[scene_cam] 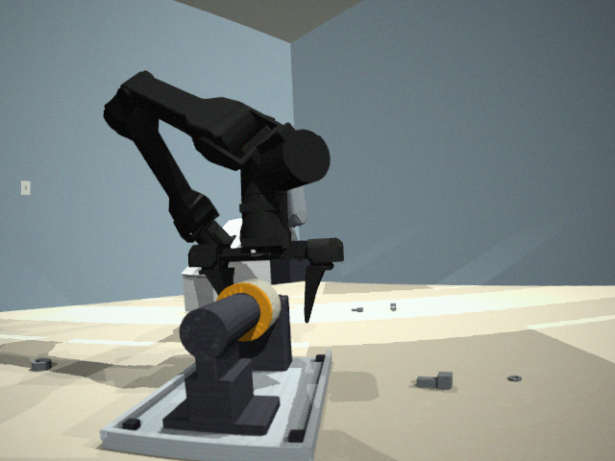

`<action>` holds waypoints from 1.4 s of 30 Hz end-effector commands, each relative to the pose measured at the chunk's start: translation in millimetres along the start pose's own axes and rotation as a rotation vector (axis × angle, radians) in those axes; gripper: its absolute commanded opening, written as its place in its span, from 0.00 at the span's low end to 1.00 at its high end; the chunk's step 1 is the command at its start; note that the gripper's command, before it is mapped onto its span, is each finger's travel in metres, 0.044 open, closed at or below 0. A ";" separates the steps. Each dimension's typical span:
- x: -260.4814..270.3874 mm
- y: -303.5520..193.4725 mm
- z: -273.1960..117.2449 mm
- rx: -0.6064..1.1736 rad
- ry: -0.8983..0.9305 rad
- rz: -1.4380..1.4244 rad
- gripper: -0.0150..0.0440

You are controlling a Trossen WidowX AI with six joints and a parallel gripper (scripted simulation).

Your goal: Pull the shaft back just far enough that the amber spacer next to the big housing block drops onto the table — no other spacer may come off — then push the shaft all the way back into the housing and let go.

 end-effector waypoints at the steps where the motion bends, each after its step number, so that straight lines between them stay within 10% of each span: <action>1: 0.0 1.1 1.3 -0.004 -0.001 -0.004 1.00; 18: 0.1 0.2 0.4 0.000 0.000 -0.001 0.29; 42: 1.8 9.6 0.4 -0.004 -0.001 -0.005 0.25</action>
Point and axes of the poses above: the point midway between the two fingers, 35 mm back from their tips, its own z axis out along the fingers, its own x axis across the jaws, y = z × x, the point moved 6 cm from there along -z, back along the fingers, and after that the axes turned 10 degrees about z, right-handed, at the moved point
